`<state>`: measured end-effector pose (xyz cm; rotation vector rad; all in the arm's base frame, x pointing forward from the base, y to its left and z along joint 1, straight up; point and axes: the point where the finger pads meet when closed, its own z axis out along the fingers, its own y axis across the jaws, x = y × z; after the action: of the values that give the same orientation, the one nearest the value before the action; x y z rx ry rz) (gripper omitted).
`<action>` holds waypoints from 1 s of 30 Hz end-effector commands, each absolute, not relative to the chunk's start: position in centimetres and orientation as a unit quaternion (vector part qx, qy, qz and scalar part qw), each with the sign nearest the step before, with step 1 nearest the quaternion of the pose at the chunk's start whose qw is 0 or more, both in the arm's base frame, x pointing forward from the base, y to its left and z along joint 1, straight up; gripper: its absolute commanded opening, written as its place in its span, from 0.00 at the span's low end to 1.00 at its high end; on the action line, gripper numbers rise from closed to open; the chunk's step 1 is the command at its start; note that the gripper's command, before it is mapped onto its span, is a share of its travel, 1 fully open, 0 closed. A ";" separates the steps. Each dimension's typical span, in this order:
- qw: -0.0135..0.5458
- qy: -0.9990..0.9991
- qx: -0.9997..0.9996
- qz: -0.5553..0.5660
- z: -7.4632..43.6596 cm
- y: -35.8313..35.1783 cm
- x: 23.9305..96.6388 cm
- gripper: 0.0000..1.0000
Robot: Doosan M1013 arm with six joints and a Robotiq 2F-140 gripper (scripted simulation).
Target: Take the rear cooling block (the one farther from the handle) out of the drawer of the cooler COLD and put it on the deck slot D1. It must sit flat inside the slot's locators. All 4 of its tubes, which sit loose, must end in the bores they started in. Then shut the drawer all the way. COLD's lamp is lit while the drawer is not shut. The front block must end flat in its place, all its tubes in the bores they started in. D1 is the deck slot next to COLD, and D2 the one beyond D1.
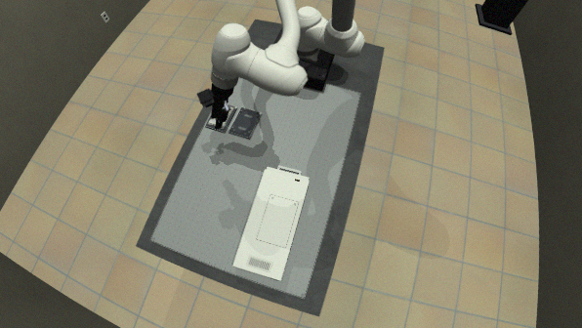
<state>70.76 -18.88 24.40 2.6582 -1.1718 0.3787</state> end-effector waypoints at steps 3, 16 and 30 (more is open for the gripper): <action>0.101 -0.374 0.914 0.117 24.1 -17.8 69.4 0.35; 0.089 -0.315 0.941 0.090 23.1 -15.2 66.0 0.35; 0.074 -0.253 0.962 0.065 21.9 -11.9 61.6 0.35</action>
<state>62.14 -12.32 21.99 2.8872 -0.7626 0.1924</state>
